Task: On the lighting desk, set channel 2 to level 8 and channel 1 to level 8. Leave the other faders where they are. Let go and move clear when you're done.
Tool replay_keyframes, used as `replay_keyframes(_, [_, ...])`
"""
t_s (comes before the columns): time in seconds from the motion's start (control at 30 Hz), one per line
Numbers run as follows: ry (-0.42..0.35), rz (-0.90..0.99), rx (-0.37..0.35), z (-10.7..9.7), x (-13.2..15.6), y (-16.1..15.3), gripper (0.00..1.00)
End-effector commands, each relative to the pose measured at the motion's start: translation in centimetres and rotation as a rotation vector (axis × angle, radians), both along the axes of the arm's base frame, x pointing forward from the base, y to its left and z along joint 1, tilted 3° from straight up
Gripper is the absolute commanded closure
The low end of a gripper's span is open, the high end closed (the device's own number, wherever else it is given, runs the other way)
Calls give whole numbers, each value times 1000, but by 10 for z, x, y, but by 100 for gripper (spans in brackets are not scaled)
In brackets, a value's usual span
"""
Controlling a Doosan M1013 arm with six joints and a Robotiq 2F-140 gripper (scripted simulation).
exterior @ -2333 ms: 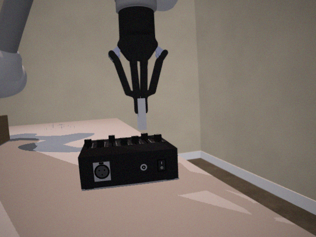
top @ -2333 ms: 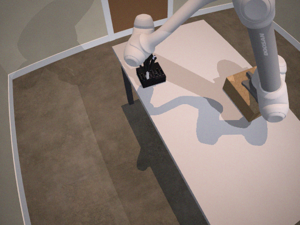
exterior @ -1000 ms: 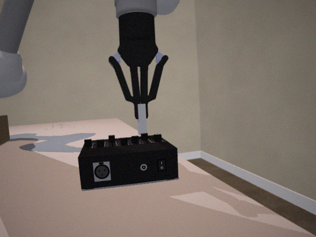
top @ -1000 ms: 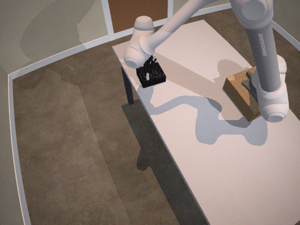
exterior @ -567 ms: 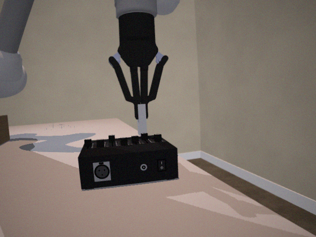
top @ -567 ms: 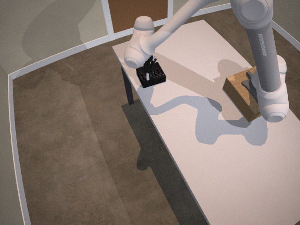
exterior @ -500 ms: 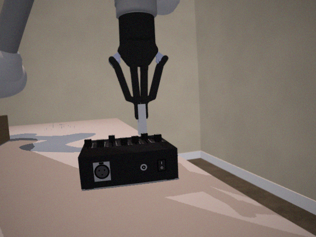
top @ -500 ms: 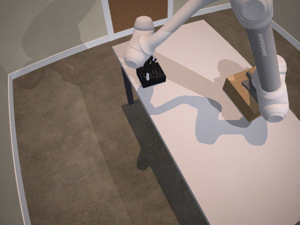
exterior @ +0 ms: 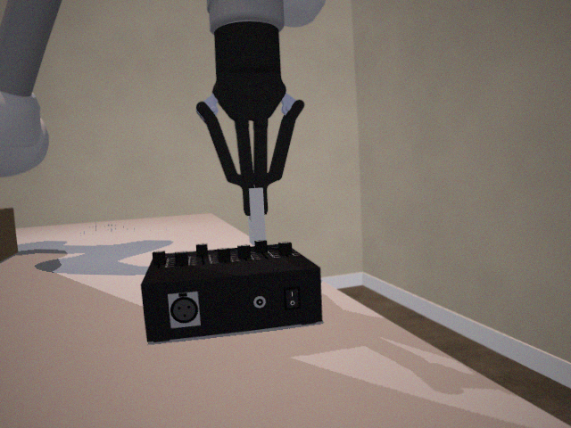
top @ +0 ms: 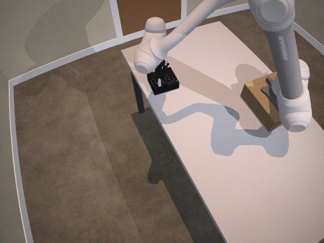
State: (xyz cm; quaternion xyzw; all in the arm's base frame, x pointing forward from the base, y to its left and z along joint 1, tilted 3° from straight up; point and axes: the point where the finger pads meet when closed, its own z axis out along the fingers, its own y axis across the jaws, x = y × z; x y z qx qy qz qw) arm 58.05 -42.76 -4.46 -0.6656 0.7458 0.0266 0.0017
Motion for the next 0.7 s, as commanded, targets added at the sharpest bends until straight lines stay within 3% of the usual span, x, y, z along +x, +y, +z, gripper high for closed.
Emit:
replay_keyframes(0.0, [0, 0, 0, 0, 0, -1, 90])
replay_keyframes(0.67, [0, 0, 0, 0, -1, -8, 90])
